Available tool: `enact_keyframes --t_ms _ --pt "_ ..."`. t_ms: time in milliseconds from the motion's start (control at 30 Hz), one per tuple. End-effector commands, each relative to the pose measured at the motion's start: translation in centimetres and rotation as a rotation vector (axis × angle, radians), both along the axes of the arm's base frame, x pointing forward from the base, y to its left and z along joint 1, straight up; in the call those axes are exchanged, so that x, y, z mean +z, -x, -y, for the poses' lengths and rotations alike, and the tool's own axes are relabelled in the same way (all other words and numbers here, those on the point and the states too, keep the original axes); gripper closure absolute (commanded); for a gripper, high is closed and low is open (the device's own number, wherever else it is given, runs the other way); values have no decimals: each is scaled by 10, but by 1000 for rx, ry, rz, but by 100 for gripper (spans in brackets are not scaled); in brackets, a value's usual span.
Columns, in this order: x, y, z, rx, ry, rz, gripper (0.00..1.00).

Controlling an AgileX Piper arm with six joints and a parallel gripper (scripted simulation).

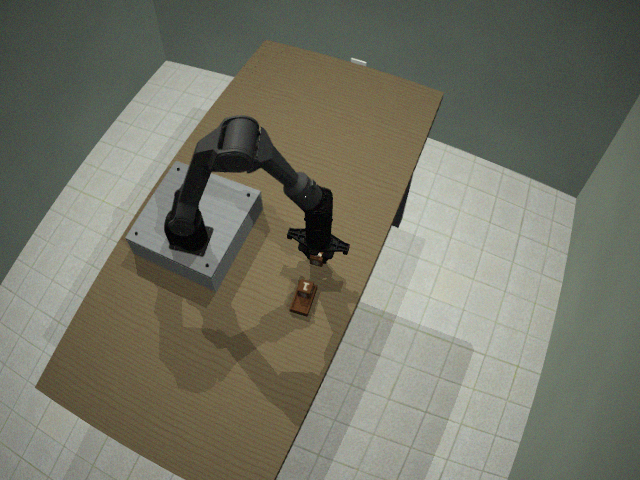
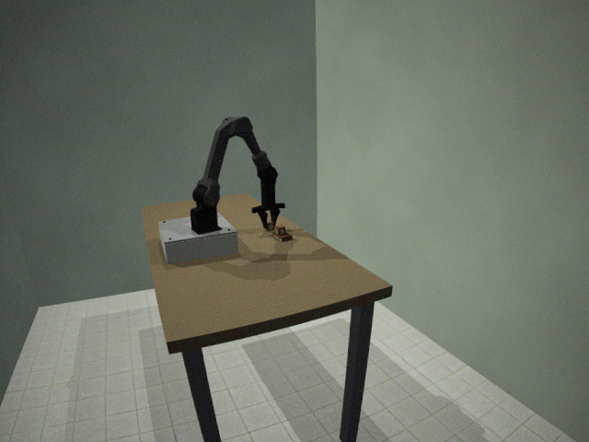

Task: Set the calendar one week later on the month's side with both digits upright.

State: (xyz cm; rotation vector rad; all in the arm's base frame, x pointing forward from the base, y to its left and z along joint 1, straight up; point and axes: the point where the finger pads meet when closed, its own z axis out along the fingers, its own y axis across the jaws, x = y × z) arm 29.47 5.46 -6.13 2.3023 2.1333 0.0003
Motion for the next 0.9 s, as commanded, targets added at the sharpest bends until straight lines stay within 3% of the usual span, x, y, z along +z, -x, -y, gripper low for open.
enact_keyframes --t_ms 0,867 --pt "-1 0 0 -1 1 -1 64" --pt "-3 0 0 -1 1 -1 64"
